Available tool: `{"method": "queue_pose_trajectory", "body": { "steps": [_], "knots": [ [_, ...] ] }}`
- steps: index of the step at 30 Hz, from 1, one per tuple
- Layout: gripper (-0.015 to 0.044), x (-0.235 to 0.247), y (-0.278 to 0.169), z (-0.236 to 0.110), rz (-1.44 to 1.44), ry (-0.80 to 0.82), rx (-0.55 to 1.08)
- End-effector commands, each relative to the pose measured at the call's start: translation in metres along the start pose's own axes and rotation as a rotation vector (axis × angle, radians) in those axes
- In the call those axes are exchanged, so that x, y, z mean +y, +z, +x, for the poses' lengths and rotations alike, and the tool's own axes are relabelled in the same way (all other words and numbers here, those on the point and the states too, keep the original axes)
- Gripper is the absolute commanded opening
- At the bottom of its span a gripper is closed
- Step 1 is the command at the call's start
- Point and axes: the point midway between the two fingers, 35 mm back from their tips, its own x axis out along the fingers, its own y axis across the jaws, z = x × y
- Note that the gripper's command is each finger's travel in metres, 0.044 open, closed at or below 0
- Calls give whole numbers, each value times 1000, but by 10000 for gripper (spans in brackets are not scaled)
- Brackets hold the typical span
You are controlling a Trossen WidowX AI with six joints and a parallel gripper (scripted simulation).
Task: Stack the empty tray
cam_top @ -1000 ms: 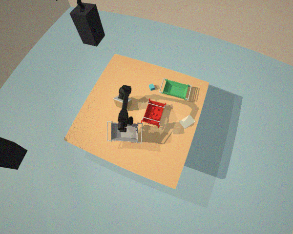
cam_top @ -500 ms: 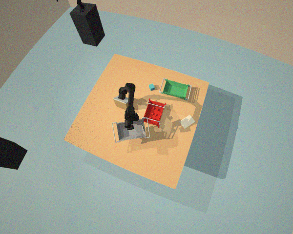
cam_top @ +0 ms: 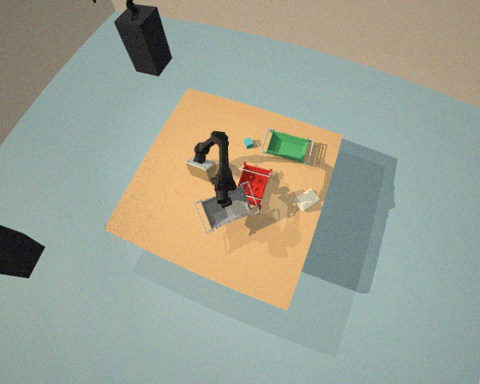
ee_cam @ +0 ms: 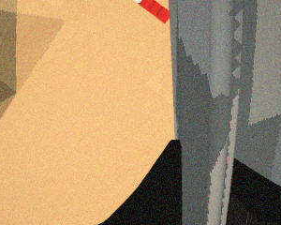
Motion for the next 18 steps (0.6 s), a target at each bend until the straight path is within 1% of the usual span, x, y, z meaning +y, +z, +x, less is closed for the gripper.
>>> {"method": "queue_pose_trajectory", "body": {
  "steps": [1, 18],
  "knots": [
    [0, 2, 19, -10, -79, -31, -4],
    [0, 22, 85, -9, -367, -31, -7]
  ]
}}
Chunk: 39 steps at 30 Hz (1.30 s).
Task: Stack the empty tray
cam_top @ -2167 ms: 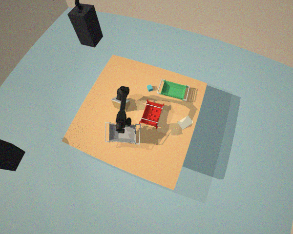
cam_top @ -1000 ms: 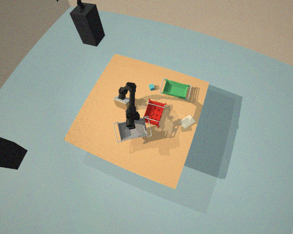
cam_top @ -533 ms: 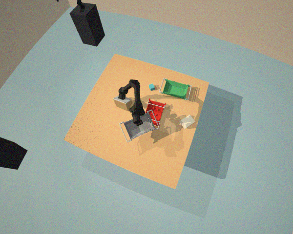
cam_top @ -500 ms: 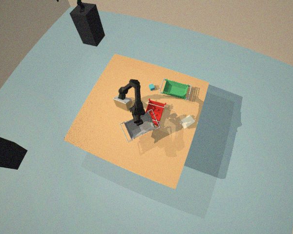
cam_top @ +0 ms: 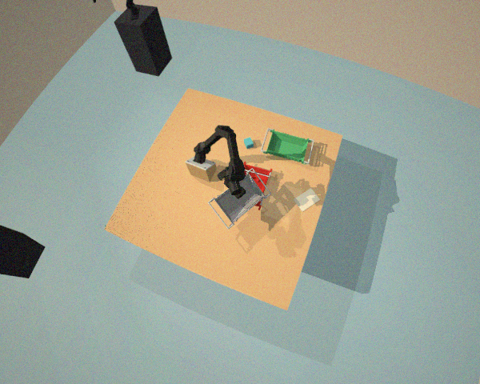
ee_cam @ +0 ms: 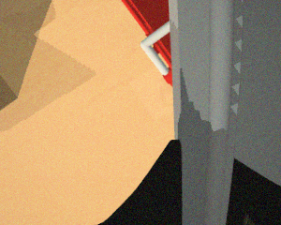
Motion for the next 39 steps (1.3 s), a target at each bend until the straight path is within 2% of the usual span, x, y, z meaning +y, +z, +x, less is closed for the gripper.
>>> {"method": "queue_pose_trajectory", "body": {
  "steps": [1, 28, 39],
  "knots": [
    [0, 0, 19, -8, -79, -28, -4],
    [0, 26, 124, 3, -539, -17, -36],
    [0, 27, 126, 3, -551, -16, -37]
  ]
}}
